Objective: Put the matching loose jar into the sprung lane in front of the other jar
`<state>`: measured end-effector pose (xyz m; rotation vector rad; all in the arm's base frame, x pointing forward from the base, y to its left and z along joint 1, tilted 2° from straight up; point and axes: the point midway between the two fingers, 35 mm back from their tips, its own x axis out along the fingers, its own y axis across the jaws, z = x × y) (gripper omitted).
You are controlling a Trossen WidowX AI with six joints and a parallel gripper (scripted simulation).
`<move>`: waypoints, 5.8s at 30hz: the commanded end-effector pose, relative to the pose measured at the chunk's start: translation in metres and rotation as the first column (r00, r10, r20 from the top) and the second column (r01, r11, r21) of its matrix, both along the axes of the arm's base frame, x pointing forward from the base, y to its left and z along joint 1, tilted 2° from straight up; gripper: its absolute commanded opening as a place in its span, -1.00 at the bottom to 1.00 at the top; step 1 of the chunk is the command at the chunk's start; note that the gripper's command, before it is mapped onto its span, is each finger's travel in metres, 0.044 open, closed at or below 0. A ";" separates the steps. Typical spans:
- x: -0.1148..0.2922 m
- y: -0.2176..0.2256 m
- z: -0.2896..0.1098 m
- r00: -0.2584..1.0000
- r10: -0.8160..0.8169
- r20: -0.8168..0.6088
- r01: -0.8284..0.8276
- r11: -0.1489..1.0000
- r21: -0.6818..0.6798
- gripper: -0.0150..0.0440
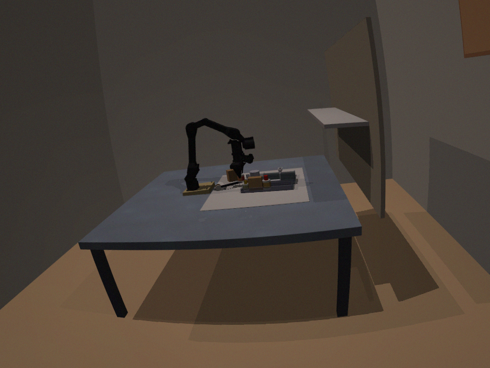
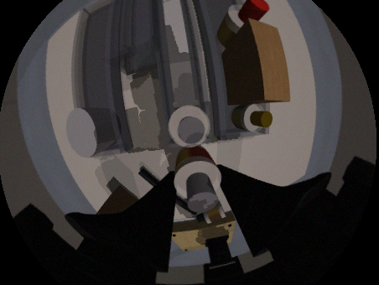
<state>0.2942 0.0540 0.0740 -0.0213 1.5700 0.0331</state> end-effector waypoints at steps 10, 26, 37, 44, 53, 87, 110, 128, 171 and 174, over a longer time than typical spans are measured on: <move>0.007 0.001 0.000 1.000 -0.002 0.002 0.002 1.000 0.003 -0.49; 0.014 0.001 0.000 1.000 -0.002 0.002 0.002 1.000 0.003 -0.49; 0.018 0.002 -0.001 1.000 -0.002 0.003 0.002 1.000 0.003 -0.49; 0.021 0.002 -0.001 1.000 -0.002 0.003 0.002 1.000 0.003 -0.49; 0.024 0.002 -0.001 1.000 -0.002 0.003 0.002 1.000 0.003 -0.49; 0.038 0.002 0.000 1.000 -0.002 0.004 0.002 1.000 0.003 -0.49; 0.047 0.002 0.001 1.000 -0.002 0.005 0.002 1.000 0.003 -0.49; 0.052 0.002 0.003 1.000 -0.002 0.006 0.002 1.000 0.003 -0.49; 0.054 0.002 0.003 1.000 -0.002 0.006 0.002 1.000 0.003 -0.49; 0.054 0.002 0.003 1.000 -0.002 0.006 0.002 1.000 0.003 -0.49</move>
